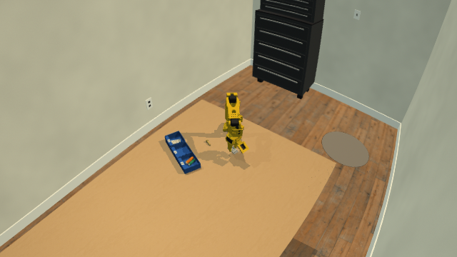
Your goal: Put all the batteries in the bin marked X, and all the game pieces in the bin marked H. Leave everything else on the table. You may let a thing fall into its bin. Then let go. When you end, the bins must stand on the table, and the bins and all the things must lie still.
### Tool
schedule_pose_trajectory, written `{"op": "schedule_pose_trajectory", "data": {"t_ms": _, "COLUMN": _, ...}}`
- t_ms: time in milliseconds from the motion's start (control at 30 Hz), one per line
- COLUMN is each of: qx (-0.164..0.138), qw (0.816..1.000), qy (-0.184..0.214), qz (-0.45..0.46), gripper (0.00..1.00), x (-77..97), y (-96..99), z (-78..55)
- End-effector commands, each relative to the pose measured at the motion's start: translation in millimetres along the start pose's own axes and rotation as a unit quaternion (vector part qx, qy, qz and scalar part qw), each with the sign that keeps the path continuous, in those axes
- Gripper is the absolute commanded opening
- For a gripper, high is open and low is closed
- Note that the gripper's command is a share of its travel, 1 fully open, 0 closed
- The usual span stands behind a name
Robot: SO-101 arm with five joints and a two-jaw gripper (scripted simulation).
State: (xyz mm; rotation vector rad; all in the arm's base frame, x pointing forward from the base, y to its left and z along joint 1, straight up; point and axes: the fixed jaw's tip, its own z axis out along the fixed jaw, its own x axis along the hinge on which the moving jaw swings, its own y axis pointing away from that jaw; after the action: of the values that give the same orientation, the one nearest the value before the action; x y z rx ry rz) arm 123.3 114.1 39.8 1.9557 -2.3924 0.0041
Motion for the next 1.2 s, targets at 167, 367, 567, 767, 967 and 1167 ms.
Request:
{"op": "schedule_pose_trajectory", "data": {"t_ms": 167, "qx": 0.020, "qw": 0.999, "qy": -0.026, "qz": 0.000, "gripper": 0.00, "x": -4.8, "y": -5.5, "z": -14.3}}
{"op": "schedule_pose_trajectory", "data": {"t_ms": 367, "qx": 0.020, "qw": 0.999, "qy": -0.026, "qz": -0.013, "gripper": 0.00, "x": 0.3, "y": -10.1, "z": -15.4}}
{"op": "schedule_pose_trajectory", "data": {"t_ms": 567, "qx": 0.023, "qw": 0.998, "qy": -0.025, "qz": -0.057, "gripper": 0.00, "x": 18.4, "y": -24.3, "z": -18.9}}
{"op": "schedule_pose_trajectory", "data": {"t_ms": 767, "qx": 0.025, "qw": 0.995, "qy": -0.024, "qz": -0.094, "gripper": 0.00, "x": 35.0, "y": -34.4, "z": -21.7}}
{"op": "schedule_pose_trajectory", "data": {"t_ms": 967, "qx": 0.027, "qw": 0.990, "qy": -0.022, "qz": -0.138, "gripper": 0.00, "x": 55.4, "y": -43.8, "z": -24.8}}
{"op": "schedule_pose_trajectory", "data": {"t_ms": 1167, "qx": 0.028, "qw": 0.988, "qy": -0.021, "qz": -0.150, "gripper": 0.00, "x": 61.5, "y": -46.1, "z": -25.6}}
